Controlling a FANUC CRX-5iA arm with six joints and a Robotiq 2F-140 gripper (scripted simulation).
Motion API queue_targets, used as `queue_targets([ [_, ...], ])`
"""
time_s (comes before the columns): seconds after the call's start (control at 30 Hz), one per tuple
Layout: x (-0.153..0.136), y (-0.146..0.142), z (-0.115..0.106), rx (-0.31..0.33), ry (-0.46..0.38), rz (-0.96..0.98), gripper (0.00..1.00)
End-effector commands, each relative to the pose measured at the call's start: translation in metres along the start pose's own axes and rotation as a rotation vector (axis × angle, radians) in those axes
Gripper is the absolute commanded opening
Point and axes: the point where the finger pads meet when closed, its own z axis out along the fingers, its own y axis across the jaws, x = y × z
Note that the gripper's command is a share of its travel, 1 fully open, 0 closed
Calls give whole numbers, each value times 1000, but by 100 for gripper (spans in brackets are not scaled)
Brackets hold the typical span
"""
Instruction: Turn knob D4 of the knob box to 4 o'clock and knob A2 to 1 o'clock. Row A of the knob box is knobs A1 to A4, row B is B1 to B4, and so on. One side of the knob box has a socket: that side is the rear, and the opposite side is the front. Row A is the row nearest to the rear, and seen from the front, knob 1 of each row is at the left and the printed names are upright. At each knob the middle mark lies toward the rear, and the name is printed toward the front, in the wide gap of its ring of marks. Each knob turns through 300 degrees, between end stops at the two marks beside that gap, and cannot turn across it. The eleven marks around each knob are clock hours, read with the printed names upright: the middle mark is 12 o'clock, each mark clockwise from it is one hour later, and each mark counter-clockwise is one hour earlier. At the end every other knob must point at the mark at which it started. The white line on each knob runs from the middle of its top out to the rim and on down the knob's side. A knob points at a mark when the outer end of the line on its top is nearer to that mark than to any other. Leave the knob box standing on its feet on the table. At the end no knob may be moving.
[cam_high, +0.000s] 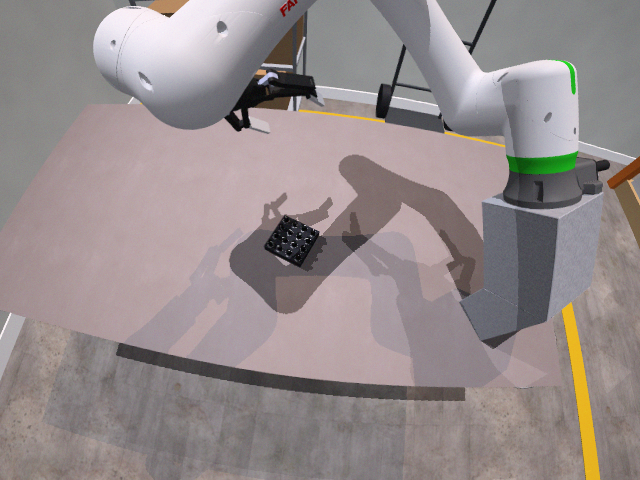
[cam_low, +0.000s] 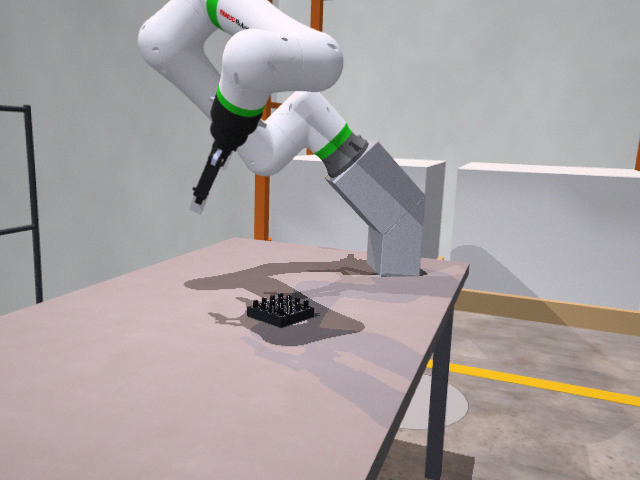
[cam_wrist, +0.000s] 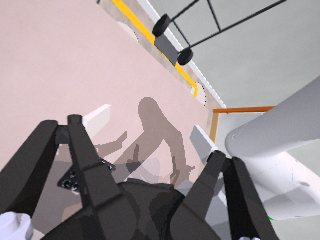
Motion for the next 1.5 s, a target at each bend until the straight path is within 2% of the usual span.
queue_targets([
  [0.0,0,0,0,0,0,0,100],
  [0.6,-1,-2,1,8,-1,-3,100],
  [0.67,-10,-12,7,50,-4,-21,100],
  [0.73,-29,-34,18,140,-13,-65,100],
  [1.03,-79,-73,35,336,-40,-191,100],
  [1.1,-79,-73,35,336,-40,-191,100],
  [1.13,-98,-82,39,399,-53,-241,100],
  [1.2,-106,-85,40,421,-58,-260,100],
  [1.47,-169,-96,45,587,-106,-422,100],
])
